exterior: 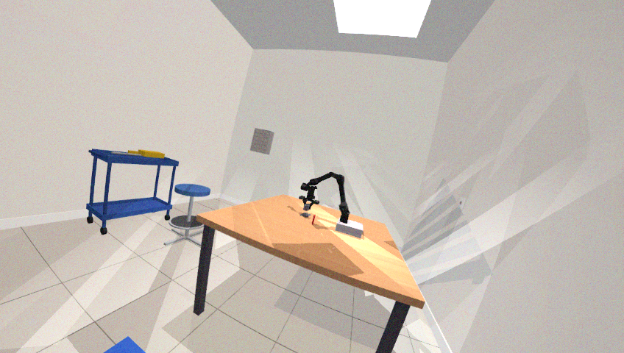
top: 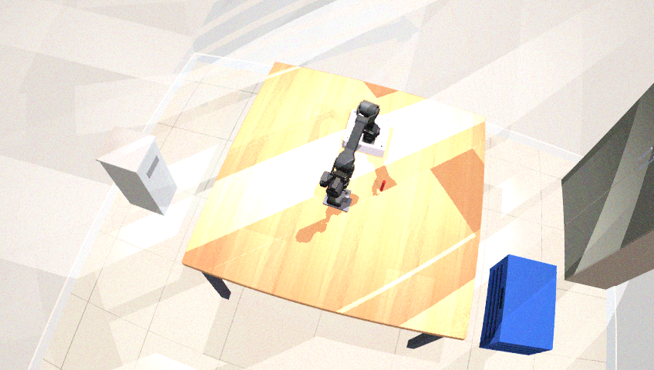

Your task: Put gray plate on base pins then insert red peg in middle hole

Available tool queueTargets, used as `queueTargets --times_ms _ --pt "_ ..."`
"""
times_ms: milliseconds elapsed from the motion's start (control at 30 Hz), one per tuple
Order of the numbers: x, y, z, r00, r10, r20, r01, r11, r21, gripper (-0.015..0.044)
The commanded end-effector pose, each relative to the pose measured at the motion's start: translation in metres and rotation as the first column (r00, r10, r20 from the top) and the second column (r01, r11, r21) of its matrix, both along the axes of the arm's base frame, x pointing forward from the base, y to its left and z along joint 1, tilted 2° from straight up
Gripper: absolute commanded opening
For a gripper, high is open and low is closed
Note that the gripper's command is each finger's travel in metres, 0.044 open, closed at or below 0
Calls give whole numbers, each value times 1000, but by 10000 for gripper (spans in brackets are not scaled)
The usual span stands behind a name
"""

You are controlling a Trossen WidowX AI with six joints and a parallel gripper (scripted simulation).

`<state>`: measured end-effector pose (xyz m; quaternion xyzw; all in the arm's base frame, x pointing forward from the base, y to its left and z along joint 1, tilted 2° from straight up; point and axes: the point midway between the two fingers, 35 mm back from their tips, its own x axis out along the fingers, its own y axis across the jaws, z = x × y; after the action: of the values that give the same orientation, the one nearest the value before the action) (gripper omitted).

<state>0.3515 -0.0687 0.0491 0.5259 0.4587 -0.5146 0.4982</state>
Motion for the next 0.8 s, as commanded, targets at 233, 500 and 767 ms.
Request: queueTargets --times_ms 233,500,767 --pt "0 0 -1 1000 6 0 -6 1000 3 0" --pt "1 0 -13 1000 6 0 -6 1000 3 0" --pt "1 0 -19 1000 6 0 -6 1000 3 0"
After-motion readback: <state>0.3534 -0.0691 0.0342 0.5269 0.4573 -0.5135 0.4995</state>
